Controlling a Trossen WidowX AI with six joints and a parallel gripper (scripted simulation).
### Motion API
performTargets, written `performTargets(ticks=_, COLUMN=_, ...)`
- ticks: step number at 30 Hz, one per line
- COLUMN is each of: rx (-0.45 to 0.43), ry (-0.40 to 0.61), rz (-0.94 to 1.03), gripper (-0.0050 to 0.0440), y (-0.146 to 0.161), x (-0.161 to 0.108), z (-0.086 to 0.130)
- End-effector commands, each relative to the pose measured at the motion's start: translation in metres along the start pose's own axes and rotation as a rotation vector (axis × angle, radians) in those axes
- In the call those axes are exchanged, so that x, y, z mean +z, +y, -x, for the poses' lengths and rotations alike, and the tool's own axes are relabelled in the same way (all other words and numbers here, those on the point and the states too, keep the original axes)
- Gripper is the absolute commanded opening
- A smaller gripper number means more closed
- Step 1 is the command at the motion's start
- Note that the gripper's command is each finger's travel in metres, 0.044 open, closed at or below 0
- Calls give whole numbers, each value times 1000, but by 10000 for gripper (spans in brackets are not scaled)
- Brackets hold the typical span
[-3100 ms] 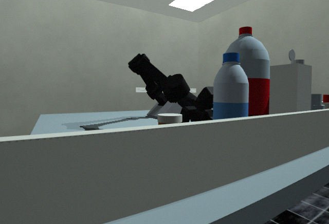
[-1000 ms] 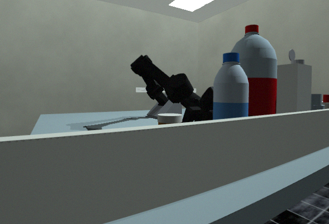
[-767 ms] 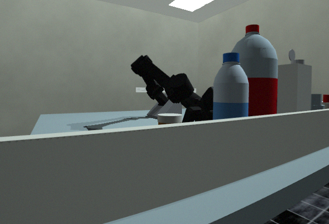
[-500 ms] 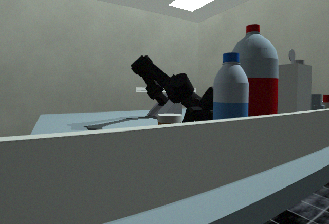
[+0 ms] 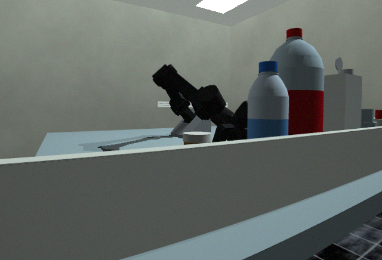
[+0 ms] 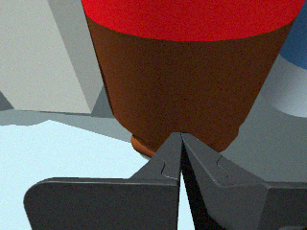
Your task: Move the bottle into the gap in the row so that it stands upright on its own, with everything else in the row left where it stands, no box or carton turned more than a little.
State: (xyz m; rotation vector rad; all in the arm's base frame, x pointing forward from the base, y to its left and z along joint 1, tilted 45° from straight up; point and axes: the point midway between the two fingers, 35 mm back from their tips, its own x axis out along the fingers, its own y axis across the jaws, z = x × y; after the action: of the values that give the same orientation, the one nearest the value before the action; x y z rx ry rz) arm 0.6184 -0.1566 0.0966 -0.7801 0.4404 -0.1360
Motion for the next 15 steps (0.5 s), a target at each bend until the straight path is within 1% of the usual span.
performTargets(ticks=1, rx=-18, ry=-22, rz=-2, gripper=-50, y=-10, x=11, z=4)
performTargets(ticks=15, rx=-18, ry=-26, rz=-2, gripper=-50, y=-11, x=7, z=17)
